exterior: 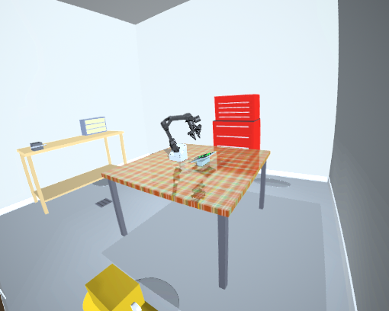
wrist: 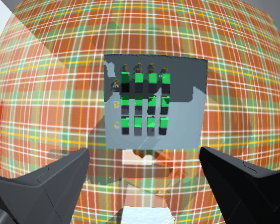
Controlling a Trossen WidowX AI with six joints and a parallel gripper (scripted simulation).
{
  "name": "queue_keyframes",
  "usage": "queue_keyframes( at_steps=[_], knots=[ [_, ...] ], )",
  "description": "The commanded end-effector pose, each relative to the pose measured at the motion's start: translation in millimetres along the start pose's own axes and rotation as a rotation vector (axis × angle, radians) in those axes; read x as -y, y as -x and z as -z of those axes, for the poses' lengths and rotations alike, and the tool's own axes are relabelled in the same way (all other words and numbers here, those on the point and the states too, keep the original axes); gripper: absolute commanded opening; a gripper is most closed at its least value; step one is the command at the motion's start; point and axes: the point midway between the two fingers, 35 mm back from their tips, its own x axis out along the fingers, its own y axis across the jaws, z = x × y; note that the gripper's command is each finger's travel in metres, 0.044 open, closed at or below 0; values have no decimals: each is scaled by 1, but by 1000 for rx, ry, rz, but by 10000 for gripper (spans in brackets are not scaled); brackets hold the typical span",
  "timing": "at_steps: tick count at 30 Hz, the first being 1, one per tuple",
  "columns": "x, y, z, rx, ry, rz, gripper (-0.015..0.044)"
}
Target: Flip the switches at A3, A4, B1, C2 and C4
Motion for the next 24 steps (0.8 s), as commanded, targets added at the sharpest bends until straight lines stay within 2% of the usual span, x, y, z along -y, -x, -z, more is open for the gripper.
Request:
queue_keyframes(
  at_steps=[1,8,15,18,24],
  knots=[
    [0,-2,-1,-1,0,-1,374],
    [19,-92,-29,-21,-18,14,190],
    [23,-110,-30,-18,-20,18,6],
    [24,-135,-29,2,-20,21,0],
    [24,-138,-28,3,-20,21,0]
  ],
)
